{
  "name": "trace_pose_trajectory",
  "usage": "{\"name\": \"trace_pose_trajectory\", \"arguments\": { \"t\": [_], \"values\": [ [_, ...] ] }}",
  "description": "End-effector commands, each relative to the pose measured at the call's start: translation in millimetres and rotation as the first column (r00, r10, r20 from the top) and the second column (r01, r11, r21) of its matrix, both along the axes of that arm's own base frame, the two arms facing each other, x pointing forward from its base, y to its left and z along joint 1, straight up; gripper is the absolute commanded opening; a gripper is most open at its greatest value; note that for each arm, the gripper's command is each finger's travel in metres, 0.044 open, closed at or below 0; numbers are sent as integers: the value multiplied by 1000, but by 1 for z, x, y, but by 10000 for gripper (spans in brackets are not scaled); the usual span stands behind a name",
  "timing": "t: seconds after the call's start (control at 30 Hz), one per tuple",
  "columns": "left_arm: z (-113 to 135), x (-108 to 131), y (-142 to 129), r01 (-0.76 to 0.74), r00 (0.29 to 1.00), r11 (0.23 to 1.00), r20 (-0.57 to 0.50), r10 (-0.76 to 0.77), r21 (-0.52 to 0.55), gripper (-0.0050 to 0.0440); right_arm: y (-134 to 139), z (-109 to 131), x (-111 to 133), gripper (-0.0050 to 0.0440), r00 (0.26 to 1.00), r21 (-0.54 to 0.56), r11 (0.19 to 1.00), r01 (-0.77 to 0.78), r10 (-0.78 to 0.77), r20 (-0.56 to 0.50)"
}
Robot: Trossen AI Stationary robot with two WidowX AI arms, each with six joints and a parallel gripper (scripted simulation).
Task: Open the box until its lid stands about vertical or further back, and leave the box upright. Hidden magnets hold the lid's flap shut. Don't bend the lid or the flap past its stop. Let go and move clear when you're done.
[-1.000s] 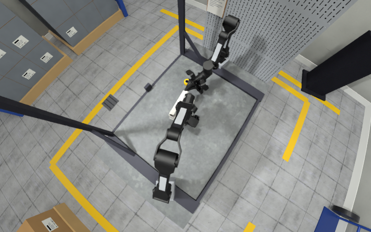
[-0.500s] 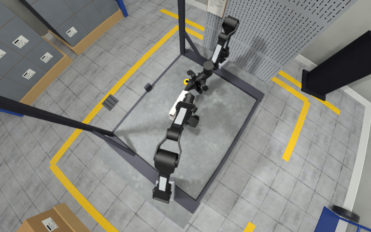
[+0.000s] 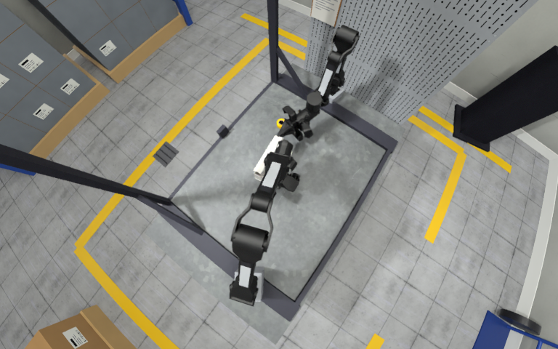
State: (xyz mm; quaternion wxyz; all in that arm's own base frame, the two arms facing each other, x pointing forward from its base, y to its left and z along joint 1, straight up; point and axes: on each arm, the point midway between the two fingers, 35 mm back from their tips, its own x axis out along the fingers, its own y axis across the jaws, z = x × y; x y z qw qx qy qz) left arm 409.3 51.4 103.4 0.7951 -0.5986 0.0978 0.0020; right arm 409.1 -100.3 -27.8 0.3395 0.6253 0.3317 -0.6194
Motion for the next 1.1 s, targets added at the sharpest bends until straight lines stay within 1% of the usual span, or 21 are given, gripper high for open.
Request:
{"name": "trace_pose_trajectory", "arguments": {
  "t": [0.0, 1.07],
  "values": [
    [-2, -2, 1, -2, 1000, 999, 2, 3, -33, 10, 1, 5, 2, -50, 1000, 0, 1000, -2, 2, 13],
    [0, -3, 1, 5, 999, 972, 43, 5, -236, 10, 1, 5, 2, -50, 1000, 0, 1000, -2, 2, 13]
  ]
}}
